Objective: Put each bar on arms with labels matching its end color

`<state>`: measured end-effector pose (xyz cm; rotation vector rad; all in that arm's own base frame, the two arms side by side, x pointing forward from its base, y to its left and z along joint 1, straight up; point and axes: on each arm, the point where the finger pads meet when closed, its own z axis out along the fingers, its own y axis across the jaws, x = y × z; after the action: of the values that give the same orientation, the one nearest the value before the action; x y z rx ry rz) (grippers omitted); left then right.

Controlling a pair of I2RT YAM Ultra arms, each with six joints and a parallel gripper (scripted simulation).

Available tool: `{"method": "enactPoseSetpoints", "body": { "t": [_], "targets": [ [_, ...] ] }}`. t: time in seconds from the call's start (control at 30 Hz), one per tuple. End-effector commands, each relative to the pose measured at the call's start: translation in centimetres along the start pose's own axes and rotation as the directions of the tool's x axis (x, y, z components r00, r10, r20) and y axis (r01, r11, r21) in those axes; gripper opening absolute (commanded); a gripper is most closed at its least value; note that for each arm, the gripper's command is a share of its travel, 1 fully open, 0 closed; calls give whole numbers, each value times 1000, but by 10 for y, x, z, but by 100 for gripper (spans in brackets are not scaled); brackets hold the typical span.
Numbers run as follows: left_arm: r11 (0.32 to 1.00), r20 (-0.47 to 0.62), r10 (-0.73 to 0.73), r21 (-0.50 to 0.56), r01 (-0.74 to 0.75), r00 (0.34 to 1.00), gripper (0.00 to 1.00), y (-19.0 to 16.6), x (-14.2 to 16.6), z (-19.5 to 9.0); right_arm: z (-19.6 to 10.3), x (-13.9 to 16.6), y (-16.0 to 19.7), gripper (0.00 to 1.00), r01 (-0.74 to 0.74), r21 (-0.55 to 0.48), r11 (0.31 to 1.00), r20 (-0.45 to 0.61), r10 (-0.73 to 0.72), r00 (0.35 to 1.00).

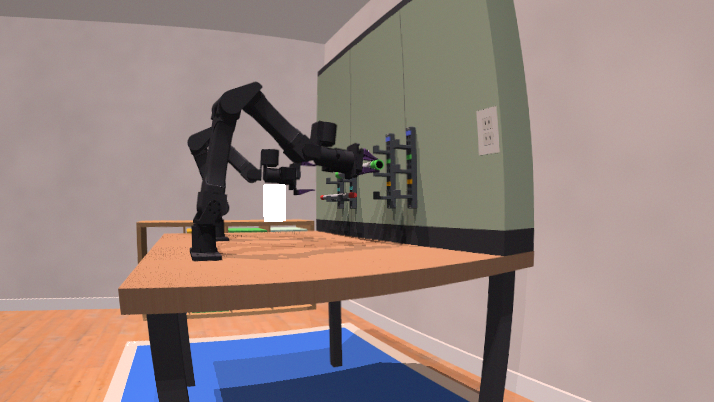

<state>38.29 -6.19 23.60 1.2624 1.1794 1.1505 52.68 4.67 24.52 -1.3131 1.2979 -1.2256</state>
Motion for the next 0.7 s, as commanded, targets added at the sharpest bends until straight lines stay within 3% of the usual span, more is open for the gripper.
{"method": "enactPoseSetpoints", "body": {
  "t": [0.0,0.67],
  "targets": [
    [1000,-6,-5,-30,5,1000,100,12,4,-2,-10,9,-50,0,-68,129,989,19,66,998],
    [1000,-6,-5,-30,5,1000,100,12,4,-2,-9,47,-50,0,-67,132,989,18,65,998]
  ]
}}
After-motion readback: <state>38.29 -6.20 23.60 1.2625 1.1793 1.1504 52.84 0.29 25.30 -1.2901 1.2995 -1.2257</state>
